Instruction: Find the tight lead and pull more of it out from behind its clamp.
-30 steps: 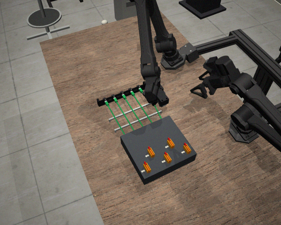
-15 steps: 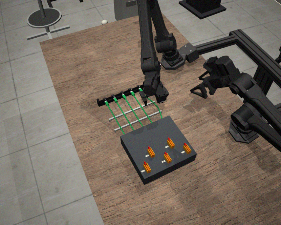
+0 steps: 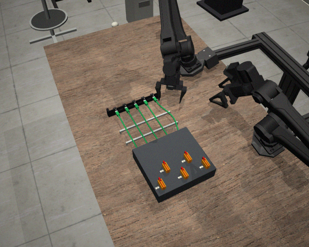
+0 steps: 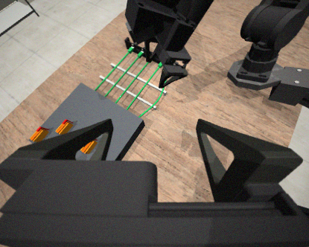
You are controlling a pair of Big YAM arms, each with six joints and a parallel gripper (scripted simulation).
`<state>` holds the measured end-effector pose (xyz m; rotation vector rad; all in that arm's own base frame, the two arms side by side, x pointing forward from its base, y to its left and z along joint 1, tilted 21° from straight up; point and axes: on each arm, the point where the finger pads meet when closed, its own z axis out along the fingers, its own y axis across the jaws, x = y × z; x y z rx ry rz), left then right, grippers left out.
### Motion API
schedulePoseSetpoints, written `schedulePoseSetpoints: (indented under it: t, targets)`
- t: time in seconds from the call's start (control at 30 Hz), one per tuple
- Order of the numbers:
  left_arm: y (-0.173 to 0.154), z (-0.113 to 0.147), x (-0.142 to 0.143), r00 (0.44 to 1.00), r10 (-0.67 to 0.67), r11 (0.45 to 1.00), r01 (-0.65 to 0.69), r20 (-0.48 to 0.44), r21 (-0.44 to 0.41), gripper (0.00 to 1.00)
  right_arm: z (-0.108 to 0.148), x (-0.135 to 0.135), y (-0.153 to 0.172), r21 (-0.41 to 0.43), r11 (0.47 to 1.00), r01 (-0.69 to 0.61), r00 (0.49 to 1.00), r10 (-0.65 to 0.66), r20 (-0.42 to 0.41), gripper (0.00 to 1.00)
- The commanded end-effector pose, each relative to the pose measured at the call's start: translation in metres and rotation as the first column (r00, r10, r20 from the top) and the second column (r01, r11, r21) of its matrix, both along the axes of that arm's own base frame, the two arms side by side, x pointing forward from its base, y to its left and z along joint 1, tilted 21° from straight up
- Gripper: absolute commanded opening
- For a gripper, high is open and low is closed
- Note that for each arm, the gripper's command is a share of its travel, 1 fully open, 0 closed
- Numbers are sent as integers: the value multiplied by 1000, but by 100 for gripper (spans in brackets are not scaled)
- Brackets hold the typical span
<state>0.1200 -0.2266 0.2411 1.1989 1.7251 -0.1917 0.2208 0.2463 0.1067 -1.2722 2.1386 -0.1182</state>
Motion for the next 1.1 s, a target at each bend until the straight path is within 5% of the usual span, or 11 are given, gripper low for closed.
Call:
schedulePoseSetpoints:
  t: [0.0,0.23,0.63,0.83,0.9,0.97,1.07]
  targets:
    - [-3,26,0,1000,4,999,-4,-1,-51,100,18,-7,8,148,984,97,994,-102,25,100]
    - [-3,26,0,1000,4,999,-4,-1,-51,100,46,-12,14,266,955,132,984,-159,85,100]
    - [-3,26,0,1000,4,999,-4,-1,-51,100,42,-9,11,239,962,129,983,-156,98,100]
    - [-11,28,0,999,53,991,-54,-13,-120,100,39,7,10,75,997,27,992,-36,120,32]
    - [-11,29,2,997,82,987,-81,1,-138,100,28,16,8,-14,999,-31,995,32,94,32]
    - [-11,29,2,997,82,987,-81,1,-138,100,28,16,8,-14,999,-31,995,32,94,32]
    - [-10,30,4,993,116,981,-112,21,-158,100,9,33,7,-155,979,-135,990,140,20,32]
